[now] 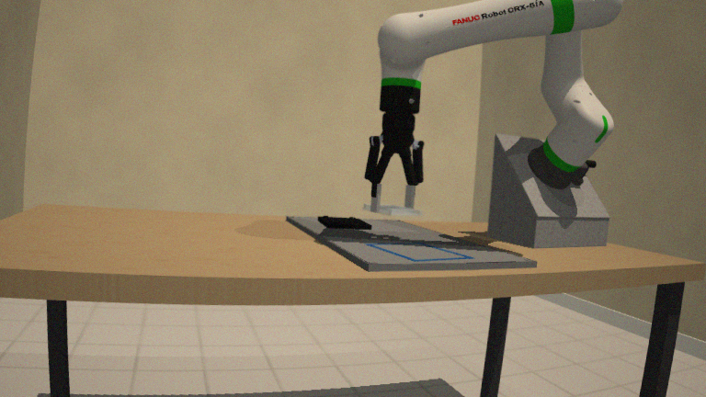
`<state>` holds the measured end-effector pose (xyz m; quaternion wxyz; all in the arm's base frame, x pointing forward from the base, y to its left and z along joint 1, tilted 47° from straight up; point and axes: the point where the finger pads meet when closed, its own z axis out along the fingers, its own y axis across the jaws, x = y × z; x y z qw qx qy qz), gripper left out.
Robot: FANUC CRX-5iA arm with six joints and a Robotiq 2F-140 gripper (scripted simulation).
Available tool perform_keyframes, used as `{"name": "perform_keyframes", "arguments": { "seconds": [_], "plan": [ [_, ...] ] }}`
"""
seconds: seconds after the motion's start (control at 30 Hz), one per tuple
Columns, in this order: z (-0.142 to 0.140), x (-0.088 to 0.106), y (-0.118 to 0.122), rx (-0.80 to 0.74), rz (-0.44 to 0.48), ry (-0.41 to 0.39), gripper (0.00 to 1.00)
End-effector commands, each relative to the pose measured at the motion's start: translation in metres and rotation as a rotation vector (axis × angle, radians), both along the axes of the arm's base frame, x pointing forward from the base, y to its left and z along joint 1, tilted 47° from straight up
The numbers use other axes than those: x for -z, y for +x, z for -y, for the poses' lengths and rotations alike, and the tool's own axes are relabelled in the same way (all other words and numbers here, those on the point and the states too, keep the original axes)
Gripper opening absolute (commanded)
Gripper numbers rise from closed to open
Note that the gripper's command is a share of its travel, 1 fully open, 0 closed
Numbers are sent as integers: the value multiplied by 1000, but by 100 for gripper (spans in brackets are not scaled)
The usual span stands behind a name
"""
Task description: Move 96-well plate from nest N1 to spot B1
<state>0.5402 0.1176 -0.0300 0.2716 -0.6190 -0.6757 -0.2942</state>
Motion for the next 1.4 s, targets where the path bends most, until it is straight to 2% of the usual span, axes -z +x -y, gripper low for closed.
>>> {"name": "perform_keyframes", "arguments": {
  "seconds": [0.0, 1.37],
  "plan": [
    [-8, -8, 0, 1, 0, -1, 0],
    [-90, -92, -2, 1, 0, -1, 0]
  ]
}}
